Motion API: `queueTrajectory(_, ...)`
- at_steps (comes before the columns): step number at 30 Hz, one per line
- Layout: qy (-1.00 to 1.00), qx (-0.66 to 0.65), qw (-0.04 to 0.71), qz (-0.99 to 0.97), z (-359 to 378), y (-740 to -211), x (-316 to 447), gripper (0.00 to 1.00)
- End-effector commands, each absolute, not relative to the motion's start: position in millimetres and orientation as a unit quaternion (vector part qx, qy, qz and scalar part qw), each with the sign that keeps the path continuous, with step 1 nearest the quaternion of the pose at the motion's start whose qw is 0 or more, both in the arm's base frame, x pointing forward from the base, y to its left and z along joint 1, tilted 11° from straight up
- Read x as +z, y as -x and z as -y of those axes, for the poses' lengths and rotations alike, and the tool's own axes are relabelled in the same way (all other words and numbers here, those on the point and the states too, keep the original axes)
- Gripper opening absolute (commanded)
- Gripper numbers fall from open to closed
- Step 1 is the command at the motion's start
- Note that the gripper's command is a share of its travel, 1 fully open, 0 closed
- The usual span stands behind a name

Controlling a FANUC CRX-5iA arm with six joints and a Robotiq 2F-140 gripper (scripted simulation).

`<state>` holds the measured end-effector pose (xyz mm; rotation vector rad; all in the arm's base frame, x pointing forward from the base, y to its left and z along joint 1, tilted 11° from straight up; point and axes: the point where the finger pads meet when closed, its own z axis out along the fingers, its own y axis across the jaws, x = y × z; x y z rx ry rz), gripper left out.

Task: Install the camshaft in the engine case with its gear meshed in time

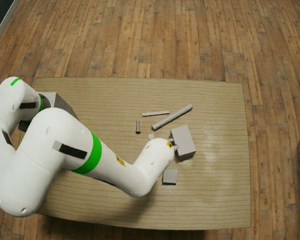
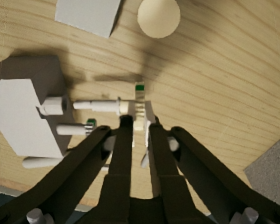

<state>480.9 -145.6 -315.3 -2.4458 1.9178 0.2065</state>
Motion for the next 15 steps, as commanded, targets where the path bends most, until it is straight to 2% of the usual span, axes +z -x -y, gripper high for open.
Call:
queueTrajectory(1,0.785,0.066,0.014,-0.616,145.6,-482.6,-314.7,0.14)
queueTrajectory(15,0.785,0.066,0.014,-0.616,144.1,-488.3,-315.0,0.14)
